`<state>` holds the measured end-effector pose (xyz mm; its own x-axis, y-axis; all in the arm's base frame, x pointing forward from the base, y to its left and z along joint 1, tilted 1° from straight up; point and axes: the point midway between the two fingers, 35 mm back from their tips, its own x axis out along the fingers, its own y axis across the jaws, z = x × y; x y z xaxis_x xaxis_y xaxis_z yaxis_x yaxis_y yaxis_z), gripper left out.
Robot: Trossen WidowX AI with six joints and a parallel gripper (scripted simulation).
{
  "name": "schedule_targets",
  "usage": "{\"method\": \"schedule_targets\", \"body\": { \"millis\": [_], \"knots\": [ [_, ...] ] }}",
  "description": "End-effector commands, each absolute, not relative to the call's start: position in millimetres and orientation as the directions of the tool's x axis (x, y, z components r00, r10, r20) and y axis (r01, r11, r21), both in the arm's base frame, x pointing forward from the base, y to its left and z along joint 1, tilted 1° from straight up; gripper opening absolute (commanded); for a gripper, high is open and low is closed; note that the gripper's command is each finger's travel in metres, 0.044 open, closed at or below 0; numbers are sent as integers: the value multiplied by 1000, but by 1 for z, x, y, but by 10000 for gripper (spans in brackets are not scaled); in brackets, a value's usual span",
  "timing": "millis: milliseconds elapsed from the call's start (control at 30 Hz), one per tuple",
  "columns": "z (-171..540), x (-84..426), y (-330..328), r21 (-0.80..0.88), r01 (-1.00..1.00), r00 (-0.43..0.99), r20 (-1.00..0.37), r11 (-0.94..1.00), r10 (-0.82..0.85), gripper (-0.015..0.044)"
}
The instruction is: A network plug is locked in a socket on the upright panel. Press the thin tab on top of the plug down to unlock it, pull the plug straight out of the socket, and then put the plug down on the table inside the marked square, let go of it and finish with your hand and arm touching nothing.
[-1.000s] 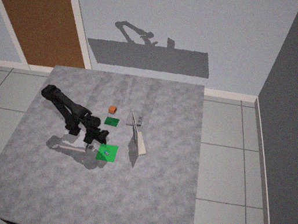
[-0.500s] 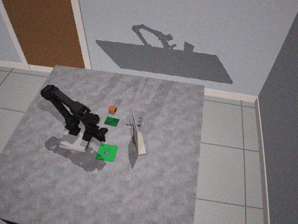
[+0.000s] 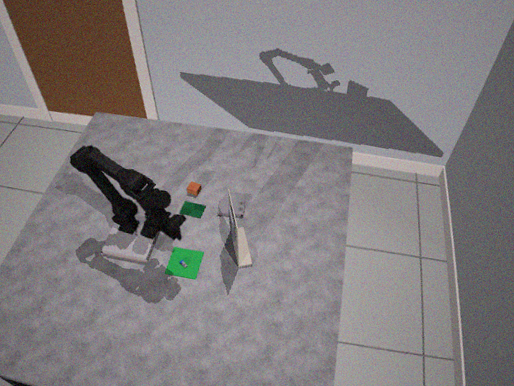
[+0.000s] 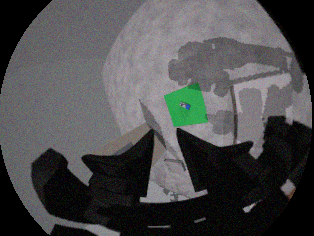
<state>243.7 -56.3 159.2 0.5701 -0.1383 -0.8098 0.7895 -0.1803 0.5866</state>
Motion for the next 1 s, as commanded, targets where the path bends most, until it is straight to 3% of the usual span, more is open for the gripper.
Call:
{"method": "schedule_targets", "body": {
  "millis": [0,767,967],
  "knots": [
    [171,244,-57,582,793,565,-813,-181,-139,156],
    [233,237,-55,585,790,567,-811,-185,-143,156],
    [233,237,-55,585,790,567,-811,-185,-143,314]
  ]
}}
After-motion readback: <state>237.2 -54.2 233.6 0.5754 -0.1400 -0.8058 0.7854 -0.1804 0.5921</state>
